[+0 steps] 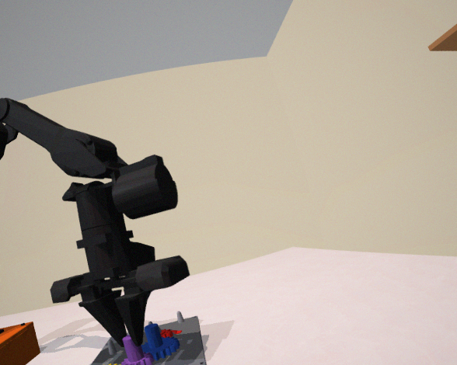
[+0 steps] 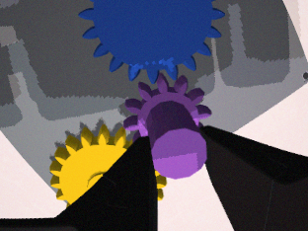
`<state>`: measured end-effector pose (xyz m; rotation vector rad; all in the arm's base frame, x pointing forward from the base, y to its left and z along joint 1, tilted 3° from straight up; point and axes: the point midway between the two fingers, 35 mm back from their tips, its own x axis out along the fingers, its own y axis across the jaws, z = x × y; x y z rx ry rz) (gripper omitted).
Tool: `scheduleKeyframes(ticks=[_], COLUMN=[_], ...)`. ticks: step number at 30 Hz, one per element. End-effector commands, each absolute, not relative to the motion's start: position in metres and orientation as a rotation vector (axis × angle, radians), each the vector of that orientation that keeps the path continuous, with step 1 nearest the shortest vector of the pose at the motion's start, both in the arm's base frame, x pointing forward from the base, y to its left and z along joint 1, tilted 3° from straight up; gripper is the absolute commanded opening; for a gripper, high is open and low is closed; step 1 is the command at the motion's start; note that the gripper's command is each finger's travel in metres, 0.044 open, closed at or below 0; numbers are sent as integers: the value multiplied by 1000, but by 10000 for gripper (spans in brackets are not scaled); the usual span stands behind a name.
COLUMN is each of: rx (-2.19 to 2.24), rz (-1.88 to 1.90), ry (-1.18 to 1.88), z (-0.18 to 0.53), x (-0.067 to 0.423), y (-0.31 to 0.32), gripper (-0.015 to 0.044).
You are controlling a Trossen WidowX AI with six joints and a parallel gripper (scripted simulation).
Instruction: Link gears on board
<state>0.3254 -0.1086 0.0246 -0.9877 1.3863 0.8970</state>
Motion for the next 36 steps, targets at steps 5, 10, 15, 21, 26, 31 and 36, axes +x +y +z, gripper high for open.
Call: scheduleKeyframes(ticks=[5,10,15,21,26,31,36], rx=[-1147,-1136,-1081,-1014,-989,-965,-969], rz=[1060,1048,991,923,897,873,887], ry=[1312,1318,1346,1377,1388,1398,1398], z=[22,21,20,23,38,68,71], x=[325,326,326,326,326,325,325], y=[-110,-110,-109,-109,-108,-106,-105], gripper=[0,0,26,140,140,140,193])
